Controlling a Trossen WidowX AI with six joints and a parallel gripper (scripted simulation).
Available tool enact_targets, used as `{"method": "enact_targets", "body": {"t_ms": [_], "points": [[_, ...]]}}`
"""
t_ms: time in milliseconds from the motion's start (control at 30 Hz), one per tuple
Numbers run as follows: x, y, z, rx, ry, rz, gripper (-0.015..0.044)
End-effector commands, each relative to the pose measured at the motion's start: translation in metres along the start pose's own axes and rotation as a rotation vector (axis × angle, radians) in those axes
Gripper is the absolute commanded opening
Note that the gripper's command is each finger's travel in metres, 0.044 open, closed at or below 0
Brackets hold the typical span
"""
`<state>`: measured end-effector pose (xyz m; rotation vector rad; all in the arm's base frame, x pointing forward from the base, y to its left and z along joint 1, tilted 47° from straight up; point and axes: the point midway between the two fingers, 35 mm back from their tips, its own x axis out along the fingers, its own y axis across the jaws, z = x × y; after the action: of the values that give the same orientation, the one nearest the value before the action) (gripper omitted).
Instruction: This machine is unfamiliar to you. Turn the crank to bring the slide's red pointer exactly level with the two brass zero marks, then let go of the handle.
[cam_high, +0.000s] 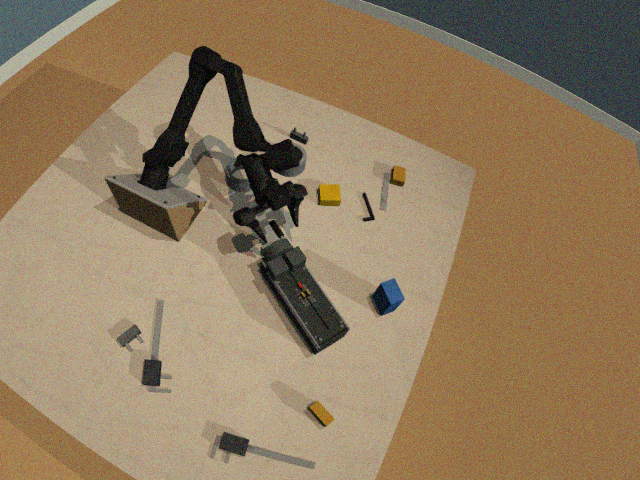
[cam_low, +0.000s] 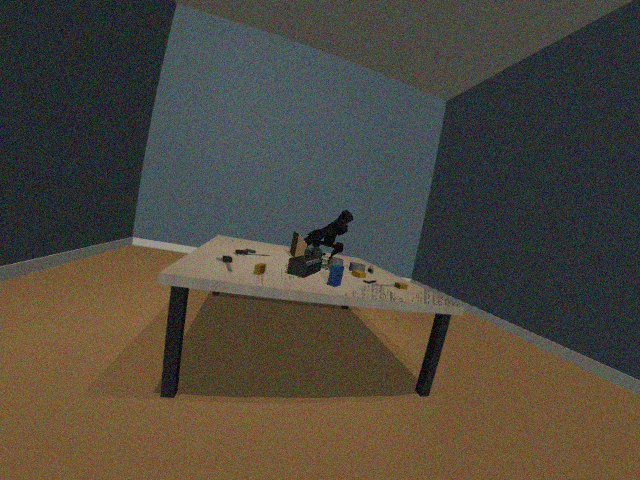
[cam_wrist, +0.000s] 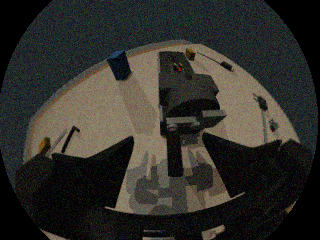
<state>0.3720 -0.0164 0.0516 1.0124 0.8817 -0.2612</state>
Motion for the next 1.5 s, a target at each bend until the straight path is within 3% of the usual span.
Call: {"method": "enact_targets", "body": {"t_ms": [0,333,900,1467], "points": [[0.006,-0.004,-0.006,0.011,0.001,-0.01,0.044],[0.014,-0.004,-0.017,0.012,0.001,-0.008,0.044],[0.014,-0.004,-0.017,0.012,0.001,-0.008,0.0],[0.02,-0.006,-0.023,0.012,0.001,-0.008,0.0]]}}
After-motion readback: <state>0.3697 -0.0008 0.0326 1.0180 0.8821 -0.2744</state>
